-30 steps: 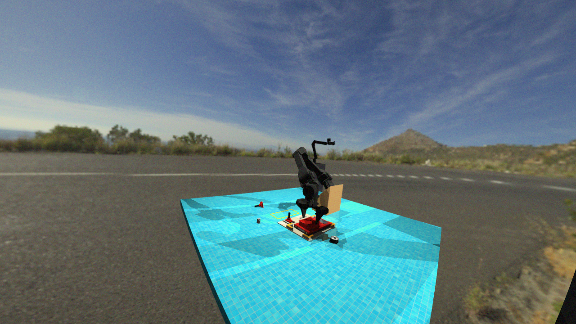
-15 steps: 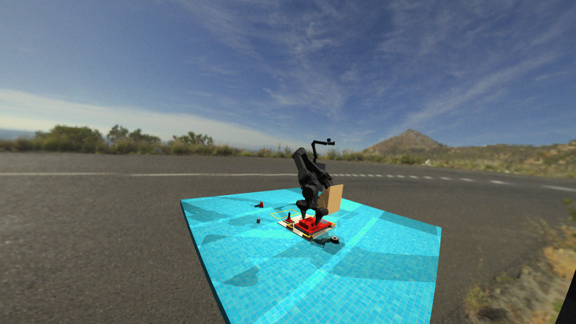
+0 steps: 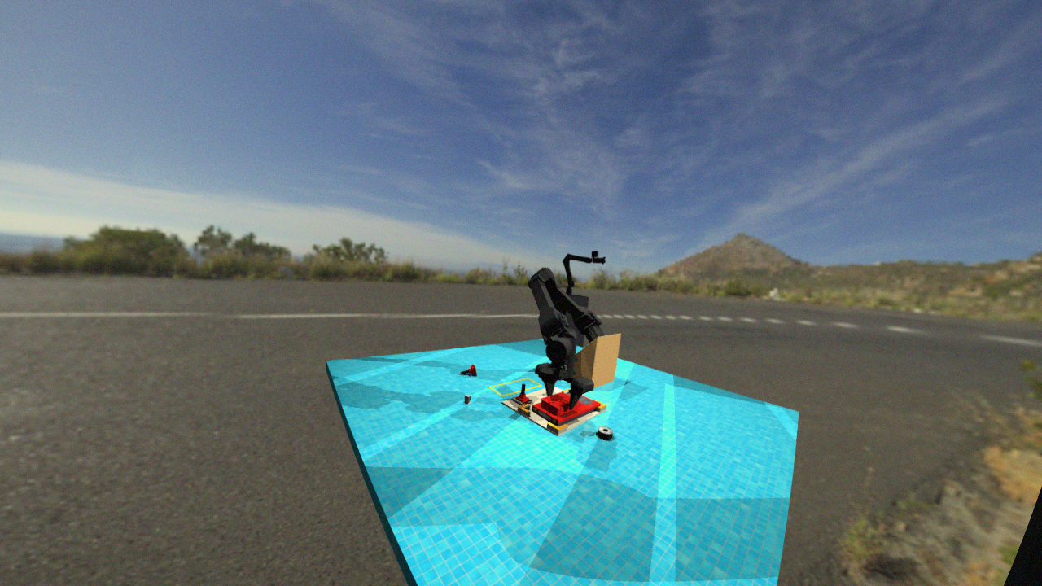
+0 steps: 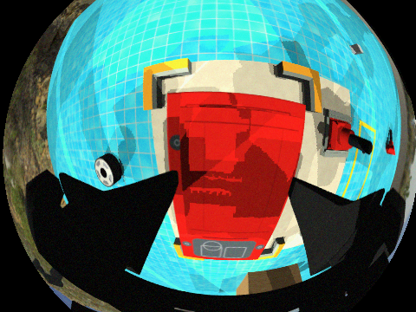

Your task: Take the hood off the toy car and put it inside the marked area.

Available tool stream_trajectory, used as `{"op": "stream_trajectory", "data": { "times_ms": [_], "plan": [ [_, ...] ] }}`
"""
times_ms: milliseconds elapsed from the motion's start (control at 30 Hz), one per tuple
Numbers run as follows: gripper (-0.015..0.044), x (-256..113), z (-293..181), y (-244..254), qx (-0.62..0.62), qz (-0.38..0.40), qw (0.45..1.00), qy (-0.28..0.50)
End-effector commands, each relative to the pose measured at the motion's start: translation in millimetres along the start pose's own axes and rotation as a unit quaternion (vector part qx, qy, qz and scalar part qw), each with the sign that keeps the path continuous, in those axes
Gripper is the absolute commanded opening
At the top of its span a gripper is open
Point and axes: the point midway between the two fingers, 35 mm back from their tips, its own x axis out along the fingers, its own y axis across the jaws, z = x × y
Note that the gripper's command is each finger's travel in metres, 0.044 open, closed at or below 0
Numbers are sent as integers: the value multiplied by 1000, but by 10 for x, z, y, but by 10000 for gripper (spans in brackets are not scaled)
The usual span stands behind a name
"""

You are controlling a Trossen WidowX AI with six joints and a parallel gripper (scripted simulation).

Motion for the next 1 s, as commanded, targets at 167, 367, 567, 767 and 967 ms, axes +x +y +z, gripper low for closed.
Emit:
{"op": "stream_trajectory", "data": {
  "times_ms": [167,367,567,767,967],
  "plan": [
    [321,-3,1,0,0,0,1000,0],
    [242,-6,1,0,0,0,1000,0],
    [85,-38,3,2,0,0,1000,0],
    [0,-77,4,3,0,1,1000,0],
    [0,-116,4,4,0,1,1000,0]
  ]
}}
